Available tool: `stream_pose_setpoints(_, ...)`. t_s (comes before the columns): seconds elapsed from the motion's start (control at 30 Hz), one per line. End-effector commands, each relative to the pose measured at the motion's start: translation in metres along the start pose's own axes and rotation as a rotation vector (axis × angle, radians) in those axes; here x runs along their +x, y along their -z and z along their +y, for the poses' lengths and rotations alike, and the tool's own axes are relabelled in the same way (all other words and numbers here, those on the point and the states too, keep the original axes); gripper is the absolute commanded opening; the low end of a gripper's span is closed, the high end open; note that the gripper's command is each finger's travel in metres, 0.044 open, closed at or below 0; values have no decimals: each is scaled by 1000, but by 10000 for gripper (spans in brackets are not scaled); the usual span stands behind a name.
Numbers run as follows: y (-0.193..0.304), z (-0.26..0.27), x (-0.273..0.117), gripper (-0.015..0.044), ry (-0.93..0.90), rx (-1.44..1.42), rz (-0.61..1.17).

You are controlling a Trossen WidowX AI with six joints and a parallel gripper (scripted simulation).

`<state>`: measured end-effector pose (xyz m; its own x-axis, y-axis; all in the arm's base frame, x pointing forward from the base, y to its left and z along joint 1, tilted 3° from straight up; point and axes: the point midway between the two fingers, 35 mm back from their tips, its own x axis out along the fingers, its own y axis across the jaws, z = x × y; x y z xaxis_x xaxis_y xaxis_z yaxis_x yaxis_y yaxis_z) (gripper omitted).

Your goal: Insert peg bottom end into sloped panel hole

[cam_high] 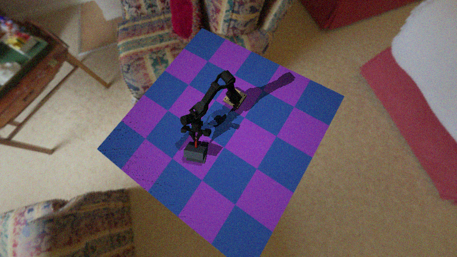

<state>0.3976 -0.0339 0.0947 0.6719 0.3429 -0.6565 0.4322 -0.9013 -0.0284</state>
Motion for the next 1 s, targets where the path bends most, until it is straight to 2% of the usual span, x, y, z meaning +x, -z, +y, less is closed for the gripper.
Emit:
stream_pose_setpoints(0.0, 1, 1, 3, 0, -5, 4, 1)
stream_pose_setpoints(0.97, 1, 1, 21, 0, -5, 4, 2)
